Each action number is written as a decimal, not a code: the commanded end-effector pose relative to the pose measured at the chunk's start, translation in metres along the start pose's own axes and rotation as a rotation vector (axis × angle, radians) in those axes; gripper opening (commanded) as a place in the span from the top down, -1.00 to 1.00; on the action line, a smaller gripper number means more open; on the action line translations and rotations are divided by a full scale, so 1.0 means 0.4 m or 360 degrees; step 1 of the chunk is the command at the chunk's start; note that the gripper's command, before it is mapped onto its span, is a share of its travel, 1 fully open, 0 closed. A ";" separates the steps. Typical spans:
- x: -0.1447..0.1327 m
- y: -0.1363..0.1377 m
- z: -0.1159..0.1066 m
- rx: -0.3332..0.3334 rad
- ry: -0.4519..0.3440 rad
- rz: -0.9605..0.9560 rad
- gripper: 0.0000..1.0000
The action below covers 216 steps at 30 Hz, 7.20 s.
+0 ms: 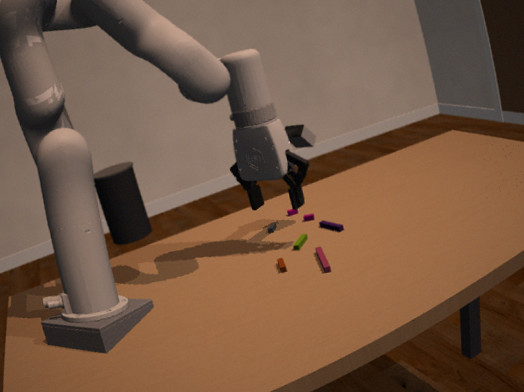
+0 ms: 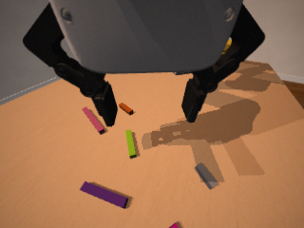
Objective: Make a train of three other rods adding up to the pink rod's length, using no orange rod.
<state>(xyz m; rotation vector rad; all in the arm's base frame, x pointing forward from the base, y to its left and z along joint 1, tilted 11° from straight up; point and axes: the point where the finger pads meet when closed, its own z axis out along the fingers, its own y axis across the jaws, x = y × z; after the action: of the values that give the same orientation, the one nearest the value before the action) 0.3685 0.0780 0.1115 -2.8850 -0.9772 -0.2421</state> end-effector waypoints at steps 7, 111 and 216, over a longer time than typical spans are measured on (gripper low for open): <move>0.045 -0.011 -0.002 0.0016 0.0019 -0.0576 -1.00; 0.123 -0.040 0.001 0.0008 0.0025 -0.1640 -1.00; 0.002 -0.223 0.002 0.0029 0.0002 0.2109 -1.00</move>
<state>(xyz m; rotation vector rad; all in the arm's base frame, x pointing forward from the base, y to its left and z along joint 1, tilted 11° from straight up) 0.3141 0.1489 0.1127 -2.7971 0.9551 -0.0930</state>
